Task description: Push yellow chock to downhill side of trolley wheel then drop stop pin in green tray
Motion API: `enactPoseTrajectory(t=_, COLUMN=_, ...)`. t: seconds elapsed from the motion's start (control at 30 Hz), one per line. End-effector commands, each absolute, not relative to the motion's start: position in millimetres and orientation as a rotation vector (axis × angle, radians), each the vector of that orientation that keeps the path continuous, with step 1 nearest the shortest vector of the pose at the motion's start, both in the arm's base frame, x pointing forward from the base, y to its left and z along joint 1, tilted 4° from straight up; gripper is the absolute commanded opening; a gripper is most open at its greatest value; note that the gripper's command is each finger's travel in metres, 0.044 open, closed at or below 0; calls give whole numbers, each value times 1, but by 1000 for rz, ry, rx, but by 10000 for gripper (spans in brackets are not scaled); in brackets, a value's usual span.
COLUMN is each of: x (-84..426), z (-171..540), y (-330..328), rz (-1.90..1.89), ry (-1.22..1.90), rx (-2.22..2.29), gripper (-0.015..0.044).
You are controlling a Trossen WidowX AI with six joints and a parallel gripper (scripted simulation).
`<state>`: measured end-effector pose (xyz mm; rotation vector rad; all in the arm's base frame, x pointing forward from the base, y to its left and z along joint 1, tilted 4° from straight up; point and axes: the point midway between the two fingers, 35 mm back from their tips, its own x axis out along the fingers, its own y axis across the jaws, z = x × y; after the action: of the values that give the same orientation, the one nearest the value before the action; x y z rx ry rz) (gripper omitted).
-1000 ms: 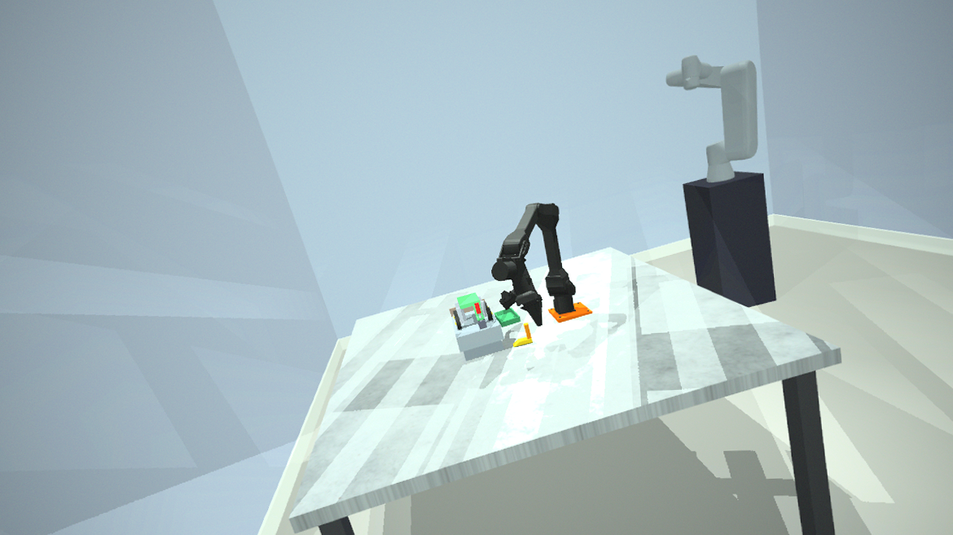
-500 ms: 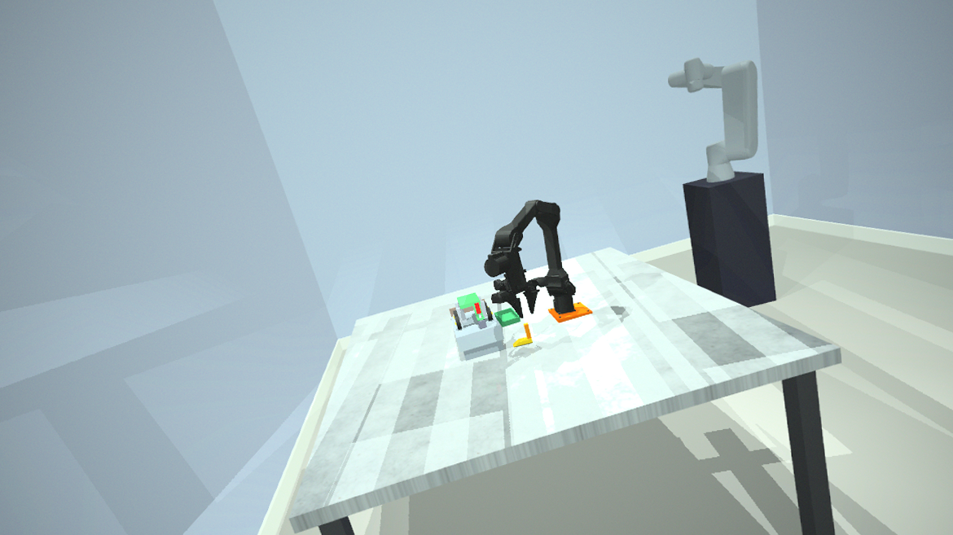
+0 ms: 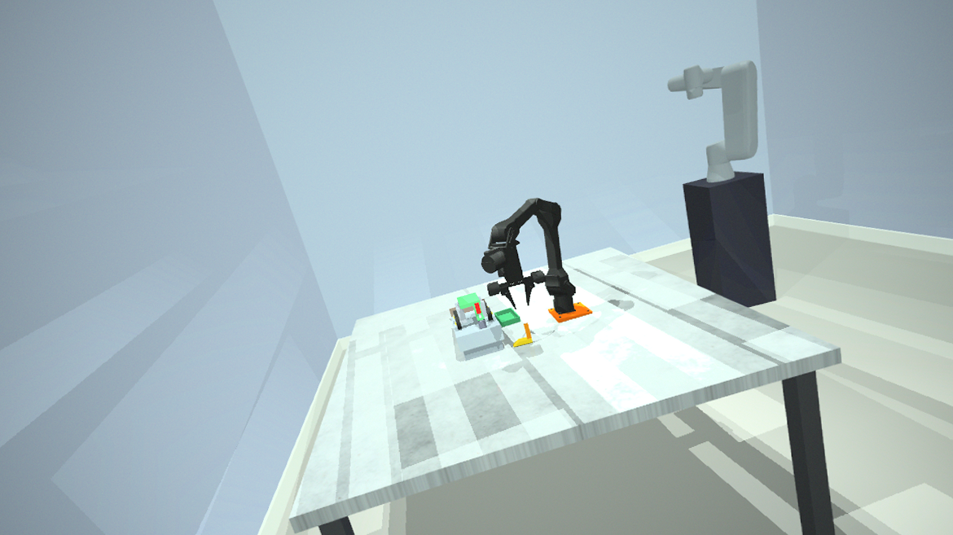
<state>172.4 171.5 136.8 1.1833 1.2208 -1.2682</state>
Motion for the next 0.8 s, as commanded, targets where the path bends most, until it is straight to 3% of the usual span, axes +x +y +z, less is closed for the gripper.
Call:
enactPoseTrajectory(t=0.0, x=172, z=130, y=171, rz=-1275, ry=1212, rx=1188, gripper=190)
enactPoseTrajectory(t=0.77, x=170, z=81, y=169, rz=-1275, ry=1212, rx=1188, gripper=190)
